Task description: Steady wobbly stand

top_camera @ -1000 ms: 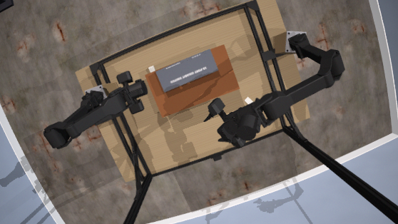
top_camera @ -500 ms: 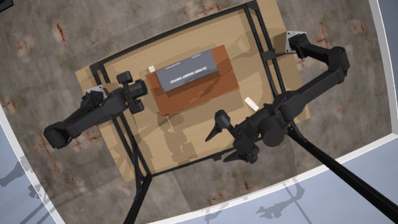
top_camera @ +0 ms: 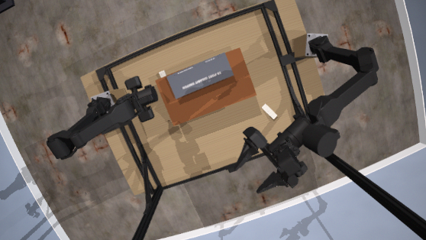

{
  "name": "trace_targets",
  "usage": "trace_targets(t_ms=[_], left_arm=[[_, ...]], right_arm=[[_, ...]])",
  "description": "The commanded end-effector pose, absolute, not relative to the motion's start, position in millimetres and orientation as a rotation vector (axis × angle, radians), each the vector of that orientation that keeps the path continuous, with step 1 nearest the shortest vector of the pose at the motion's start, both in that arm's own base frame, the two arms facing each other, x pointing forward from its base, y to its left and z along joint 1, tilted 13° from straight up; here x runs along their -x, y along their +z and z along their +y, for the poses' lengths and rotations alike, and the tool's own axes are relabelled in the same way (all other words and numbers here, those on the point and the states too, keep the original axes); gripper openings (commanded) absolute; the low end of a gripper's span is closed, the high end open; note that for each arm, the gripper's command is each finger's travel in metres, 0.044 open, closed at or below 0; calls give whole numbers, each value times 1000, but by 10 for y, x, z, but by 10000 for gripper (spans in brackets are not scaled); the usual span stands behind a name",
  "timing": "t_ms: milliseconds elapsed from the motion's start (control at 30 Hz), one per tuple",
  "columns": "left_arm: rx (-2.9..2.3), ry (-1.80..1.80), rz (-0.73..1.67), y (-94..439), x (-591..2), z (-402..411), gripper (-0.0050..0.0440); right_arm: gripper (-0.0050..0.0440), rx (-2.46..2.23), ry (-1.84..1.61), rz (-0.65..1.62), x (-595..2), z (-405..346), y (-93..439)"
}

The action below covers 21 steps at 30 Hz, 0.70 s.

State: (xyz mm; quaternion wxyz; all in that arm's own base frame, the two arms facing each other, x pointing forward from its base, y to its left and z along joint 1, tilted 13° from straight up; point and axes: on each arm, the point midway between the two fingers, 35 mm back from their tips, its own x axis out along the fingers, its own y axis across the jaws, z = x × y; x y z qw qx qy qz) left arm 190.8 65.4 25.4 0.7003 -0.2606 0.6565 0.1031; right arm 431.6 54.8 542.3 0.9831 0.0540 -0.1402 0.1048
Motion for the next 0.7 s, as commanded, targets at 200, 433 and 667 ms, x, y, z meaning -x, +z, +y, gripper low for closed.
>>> trace_targets(t_ms=[200, 433, 667], left_arm=[[580, 230, 1462, 254, -1908, 655, 440], [580, 230, 1462, 254, -1908, 655, 440], [580, 230, 1462, 254, -1908, 655, 440]], right_arm=[[440, -99, 209, -432, -4025, 512, 5920], [440, -83, 191, -693, -3457, 430, 6629], [440, -77, 181, -804, -3170, 392, 6899]])
